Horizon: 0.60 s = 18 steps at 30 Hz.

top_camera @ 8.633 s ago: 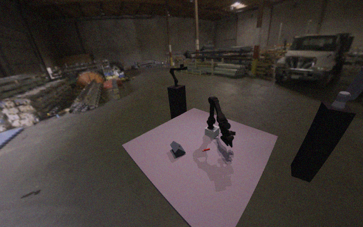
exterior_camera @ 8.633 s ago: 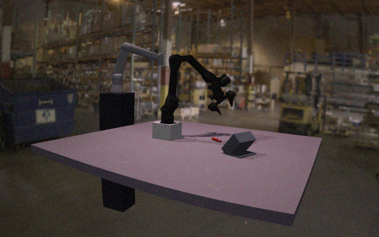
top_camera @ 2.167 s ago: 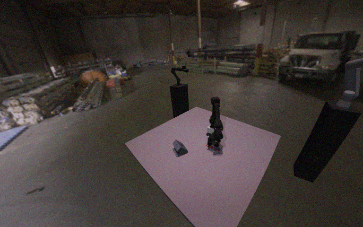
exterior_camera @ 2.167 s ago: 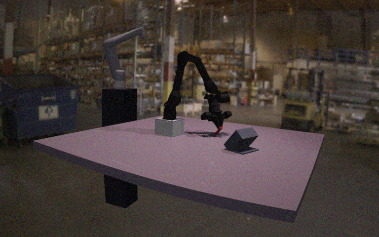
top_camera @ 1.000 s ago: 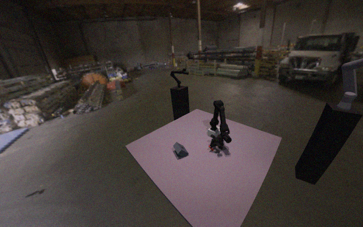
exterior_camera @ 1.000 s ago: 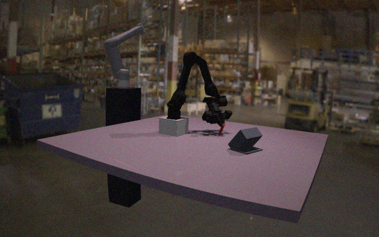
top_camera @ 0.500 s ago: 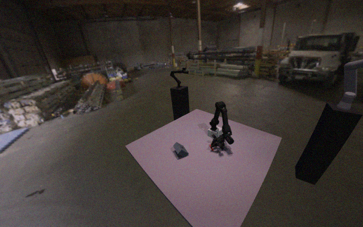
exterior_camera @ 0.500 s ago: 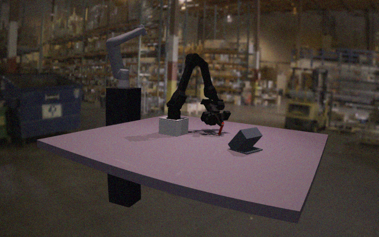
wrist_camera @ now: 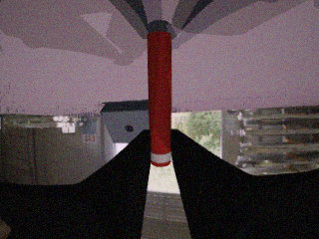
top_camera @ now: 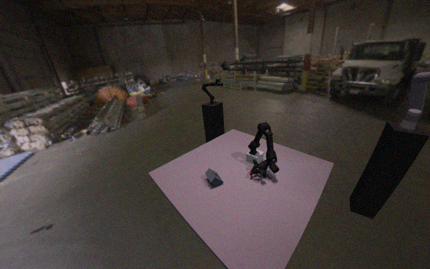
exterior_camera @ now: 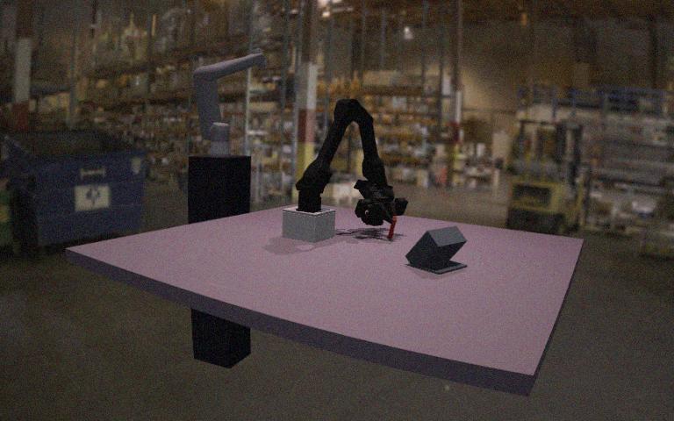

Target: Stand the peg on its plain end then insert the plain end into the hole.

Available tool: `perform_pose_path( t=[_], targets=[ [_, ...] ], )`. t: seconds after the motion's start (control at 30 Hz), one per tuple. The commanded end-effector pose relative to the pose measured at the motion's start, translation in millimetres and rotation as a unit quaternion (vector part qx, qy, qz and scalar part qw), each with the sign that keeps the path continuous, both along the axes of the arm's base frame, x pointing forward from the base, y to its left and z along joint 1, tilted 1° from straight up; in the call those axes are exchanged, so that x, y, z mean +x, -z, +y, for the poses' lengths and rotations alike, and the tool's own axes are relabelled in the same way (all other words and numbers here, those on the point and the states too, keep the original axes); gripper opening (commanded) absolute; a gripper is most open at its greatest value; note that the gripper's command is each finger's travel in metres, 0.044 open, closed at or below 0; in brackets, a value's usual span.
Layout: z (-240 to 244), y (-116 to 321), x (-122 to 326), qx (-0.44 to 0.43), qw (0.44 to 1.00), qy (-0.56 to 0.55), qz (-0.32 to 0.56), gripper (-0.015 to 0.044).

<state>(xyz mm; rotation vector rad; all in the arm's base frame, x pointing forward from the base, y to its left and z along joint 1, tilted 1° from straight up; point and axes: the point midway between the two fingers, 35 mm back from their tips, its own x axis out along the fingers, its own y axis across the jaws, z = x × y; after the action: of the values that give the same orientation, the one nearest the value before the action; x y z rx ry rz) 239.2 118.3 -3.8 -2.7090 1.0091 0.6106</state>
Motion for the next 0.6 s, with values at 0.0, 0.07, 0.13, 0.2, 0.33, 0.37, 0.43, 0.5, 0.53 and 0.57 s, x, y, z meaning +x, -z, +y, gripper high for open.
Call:
perform_pose_path(
  t=[0.0,0.07,0.13,0.2,0.33,0.37,0.43,0.5,0.53,0.57],
  targets=[
    [2.5,0.2,-1.6,-0.011,1.0,-0.001,-0.014,0.0049],
    [3.4,0.6,-2.7,-0.017,1.0,-0.001,-0.02,0.0049],
    [4.2,1.0,-3.7,-0.023,0.999,0.0,-0.027,0.0049],
    [5.0,1.4,-4.7,-0.028,0.999,0.0,-0.033,0.0049],
    [6.6,2.2,-6.7,-0.04,0.998,0.0,-0.046,0.0049],
    [7.0,2.4,-7.2,-0.043,0.998,0.0,-0.049,0.0049],
    [7.3,2.6,-7.5,-0.044,0.998,0.001,-0.051,0.0049],
    [7.0,1.9,-7.1,-0.038,0.998,0.0,-0.044,0.0049],
    [7.2,1.6,-7.3,-0.035,0.999,0.0,-0.041,0.0049],
    [7.4,1.6,-7.5,-0.035,0.999,0.0,-0.041,0.0049]
  ],
)
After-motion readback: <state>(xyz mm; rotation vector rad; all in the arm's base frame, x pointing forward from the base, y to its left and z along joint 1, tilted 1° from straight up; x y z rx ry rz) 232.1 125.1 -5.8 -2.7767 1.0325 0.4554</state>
